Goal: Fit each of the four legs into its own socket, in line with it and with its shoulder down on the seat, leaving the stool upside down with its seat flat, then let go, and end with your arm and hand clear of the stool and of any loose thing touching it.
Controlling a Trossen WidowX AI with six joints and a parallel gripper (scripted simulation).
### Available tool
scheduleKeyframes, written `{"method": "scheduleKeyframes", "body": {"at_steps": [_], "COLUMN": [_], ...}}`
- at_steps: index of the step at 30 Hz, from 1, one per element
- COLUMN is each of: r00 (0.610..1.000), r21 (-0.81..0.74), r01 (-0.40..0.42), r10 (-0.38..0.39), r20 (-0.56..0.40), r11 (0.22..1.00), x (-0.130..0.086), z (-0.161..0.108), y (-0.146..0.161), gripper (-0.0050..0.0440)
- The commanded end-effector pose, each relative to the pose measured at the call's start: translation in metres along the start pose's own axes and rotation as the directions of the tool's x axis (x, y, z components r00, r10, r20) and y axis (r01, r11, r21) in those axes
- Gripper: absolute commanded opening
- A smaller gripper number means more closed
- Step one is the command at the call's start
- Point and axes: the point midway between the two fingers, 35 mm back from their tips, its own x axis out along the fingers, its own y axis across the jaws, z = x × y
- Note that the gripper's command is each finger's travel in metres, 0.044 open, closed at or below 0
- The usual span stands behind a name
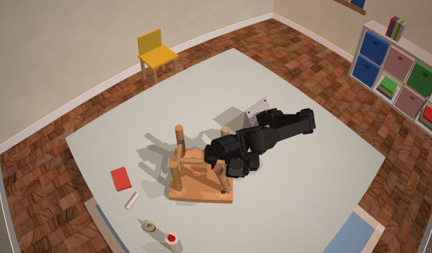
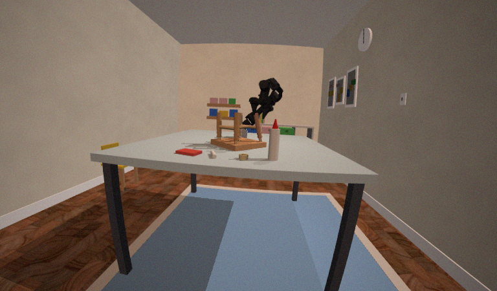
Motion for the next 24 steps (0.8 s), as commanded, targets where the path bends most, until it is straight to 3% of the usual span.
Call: {"method": "scheduleKeyframes", "body": {"at_steps": [1,24], "r00": [1.000,1.000], "r21": [0.004,0.004], "r01": [-0.013,-0.013], "r10": [0.013,0.013], "r20": [0.000,0.000], "r11": [1.000,1.000], "x": [0.0009,-0.0010], "z": [0.0005,0.0006], "y": [0.0056,0.0124], "gripper": [0.0440,0.0440]}}
